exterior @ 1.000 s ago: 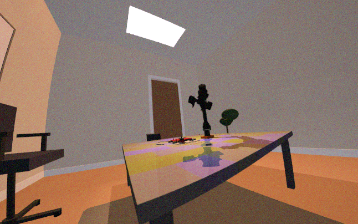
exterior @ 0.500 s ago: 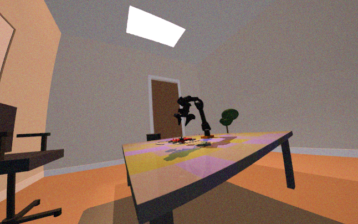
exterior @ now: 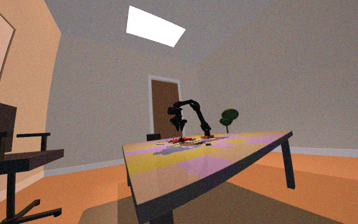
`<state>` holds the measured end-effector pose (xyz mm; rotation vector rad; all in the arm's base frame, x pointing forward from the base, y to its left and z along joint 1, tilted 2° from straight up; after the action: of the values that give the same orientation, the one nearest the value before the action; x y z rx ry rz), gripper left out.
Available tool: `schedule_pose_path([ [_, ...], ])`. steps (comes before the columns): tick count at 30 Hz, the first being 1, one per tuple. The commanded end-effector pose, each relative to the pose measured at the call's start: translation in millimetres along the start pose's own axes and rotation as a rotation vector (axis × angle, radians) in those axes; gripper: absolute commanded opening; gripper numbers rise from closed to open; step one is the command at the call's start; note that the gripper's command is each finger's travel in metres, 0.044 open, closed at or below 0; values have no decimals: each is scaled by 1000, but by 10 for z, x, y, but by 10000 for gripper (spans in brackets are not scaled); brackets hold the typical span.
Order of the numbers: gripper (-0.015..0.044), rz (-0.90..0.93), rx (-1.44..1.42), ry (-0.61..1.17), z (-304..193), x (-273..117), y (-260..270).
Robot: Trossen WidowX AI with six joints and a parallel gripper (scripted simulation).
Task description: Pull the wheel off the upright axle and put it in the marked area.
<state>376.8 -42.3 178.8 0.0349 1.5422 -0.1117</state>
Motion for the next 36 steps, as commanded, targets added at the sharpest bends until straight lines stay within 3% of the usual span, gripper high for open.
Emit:
schedule_pose_path([
  [1, 300, 10, 10, 8, -78, -3, 22],
  [8, 300, 10, 10, 8, -106, 56, 31],
  [20, 300, 10, 10, 8, -110, 708, 38],
  [26, 300, 10, 10, 8, -111, 745, 39],
  [30, 195, 3, 11, 11, -109, 712, 33],
  [36, 155, 3, 11, 11, -109, 712, 33],
])
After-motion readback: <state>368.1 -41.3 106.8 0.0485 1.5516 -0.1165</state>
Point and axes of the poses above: the point midway between the two fingers, 35 mm back from their tips, its own x axis out along the fingers, its own y axis across the jaws, z = x × y, the point moved 5 cm from there along -x, back along the fingers, and after that the axes turned 6 degrees about -x, right-handed, at the moved point
